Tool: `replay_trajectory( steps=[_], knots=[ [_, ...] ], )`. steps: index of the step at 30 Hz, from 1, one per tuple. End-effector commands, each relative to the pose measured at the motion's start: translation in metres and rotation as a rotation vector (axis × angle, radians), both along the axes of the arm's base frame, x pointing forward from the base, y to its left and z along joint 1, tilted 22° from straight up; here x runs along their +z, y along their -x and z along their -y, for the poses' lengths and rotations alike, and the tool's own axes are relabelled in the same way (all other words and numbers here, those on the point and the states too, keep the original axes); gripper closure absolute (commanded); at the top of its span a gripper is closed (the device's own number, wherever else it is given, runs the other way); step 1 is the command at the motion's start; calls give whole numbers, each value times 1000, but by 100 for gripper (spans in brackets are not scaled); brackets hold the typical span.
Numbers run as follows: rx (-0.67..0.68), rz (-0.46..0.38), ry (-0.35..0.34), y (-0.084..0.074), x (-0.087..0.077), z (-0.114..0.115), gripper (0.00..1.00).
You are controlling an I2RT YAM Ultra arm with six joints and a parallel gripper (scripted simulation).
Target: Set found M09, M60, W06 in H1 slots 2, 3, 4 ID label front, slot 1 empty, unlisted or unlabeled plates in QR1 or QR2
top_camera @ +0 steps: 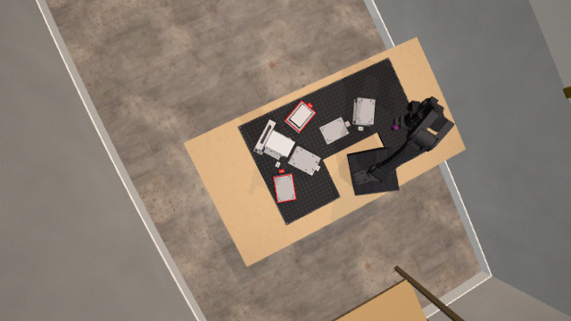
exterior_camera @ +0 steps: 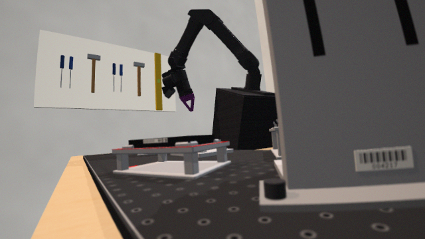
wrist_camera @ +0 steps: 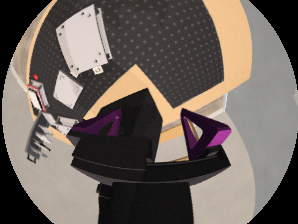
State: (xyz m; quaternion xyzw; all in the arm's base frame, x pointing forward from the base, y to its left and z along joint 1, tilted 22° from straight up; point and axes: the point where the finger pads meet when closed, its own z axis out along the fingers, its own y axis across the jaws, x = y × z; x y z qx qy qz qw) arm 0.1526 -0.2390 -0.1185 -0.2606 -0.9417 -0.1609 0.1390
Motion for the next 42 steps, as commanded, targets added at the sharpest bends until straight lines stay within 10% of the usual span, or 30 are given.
replay_trajectory(
  steps=[1, 17, 18, 42],
  knots=[
    [-2, 5, 10, -1, 2, 3, 0],
    [-2, 5, 10, -1, 2, 3, 0],
    [15, 23, 21, -4, 4, 2, 100],
    [137, 140, 69, -60, 38, -31, 100]
  ],
)
